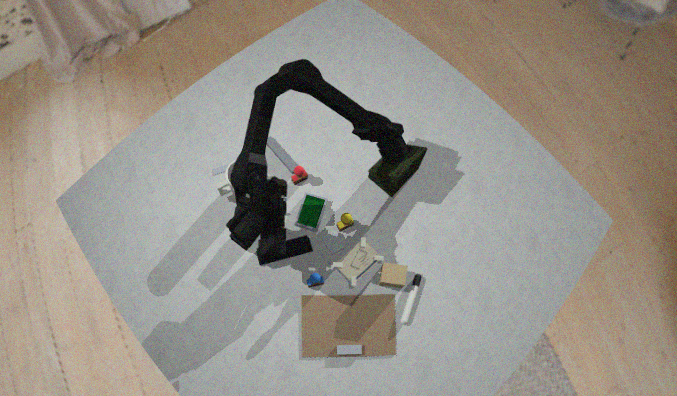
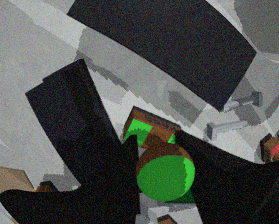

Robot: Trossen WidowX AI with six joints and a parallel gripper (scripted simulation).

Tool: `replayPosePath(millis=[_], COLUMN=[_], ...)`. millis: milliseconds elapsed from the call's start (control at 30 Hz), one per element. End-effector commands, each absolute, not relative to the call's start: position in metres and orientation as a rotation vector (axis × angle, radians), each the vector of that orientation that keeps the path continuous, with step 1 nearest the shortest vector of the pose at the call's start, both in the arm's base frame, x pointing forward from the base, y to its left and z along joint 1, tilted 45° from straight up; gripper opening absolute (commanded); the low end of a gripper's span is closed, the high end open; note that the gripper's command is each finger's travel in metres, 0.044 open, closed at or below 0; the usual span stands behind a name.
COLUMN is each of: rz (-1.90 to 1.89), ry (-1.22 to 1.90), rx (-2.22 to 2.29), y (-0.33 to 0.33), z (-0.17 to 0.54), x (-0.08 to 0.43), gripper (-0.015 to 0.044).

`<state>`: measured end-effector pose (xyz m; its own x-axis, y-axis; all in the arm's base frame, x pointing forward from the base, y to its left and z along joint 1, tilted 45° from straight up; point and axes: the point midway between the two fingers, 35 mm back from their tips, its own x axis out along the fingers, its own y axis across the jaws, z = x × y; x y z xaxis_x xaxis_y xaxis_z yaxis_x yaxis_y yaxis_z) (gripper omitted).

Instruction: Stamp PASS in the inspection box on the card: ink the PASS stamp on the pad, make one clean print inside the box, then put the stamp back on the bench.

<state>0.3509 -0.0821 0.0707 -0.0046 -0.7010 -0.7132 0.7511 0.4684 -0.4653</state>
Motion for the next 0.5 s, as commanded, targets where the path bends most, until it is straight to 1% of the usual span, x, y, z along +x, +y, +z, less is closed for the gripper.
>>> replayPosePath(millis=[0,133,467], rz=[-1.146,-1.146,-1.147], ry=[1.086,1.086,1.083], rx=[0.048,0.048,0.056], y=[-0.0871,-0.0888,-0.0871], z=[0.0654,0.0638,0.0661], x=[0.3488,0.3485,0.3498], gripper=[0.0,0.0,0.0263])
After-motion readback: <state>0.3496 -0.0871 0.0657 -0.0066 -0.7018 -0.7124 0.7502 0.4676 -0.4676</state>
